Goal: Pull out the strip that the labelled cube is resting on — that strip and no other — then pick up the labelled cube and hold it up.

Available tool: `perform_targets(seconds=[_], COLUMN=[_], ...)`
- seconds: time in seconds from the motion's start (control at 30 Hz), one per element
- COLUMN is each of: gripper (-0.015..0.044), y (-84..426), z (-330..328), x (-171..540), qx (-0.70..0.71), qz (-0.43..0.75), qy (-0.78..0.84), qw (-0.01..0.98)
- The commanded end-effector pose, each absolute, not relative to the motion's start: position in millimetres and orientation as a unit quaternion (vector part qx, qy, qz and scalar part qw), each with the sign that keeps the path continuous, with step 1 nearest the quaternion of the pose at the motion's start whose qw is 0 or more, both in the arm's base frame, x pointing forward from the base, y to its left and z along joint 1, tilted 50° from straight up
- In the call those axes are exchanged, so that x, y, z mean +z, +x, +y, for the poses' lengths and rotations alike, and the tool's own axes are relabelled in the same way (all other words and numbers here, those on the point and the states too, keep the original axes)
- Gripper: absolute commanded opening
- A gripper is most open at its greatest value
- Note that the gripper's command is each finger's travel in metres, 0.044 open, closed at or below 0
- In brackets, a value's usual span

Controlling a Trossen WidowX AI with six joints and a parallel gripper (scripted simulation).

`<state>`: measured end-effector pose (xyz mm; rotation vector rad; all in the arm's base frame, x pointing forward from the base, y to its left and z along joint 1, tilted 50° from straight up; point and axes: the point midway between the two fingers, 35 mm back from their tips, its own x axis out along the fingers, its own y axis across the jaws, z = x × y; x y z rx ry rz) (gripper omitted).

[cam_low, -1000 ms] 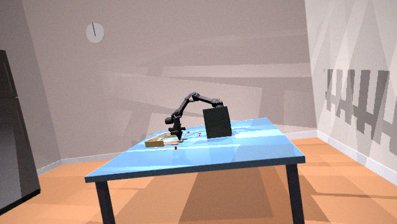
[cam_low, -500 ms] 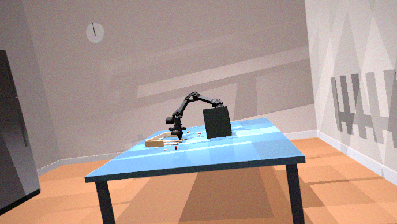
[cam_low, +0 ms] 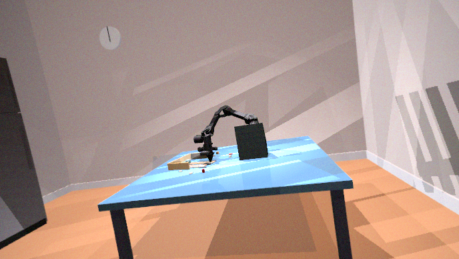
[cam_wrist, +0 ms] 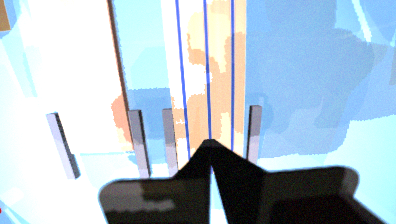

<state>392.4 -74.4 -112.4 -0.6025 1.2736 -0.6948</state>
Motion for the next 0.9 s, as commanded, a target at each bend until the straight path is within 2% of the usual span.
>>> perform_targets(seconds=[0.0, 0.87], gripper=[0.0, 0.0], y=[377, 346], z=[-79, -79], x=[-119, -125], qx=[-0.314, -0.314], qz=[0.583, 0.584], qy=[-0.271, -0.271], qw=[0.698, 0.698])
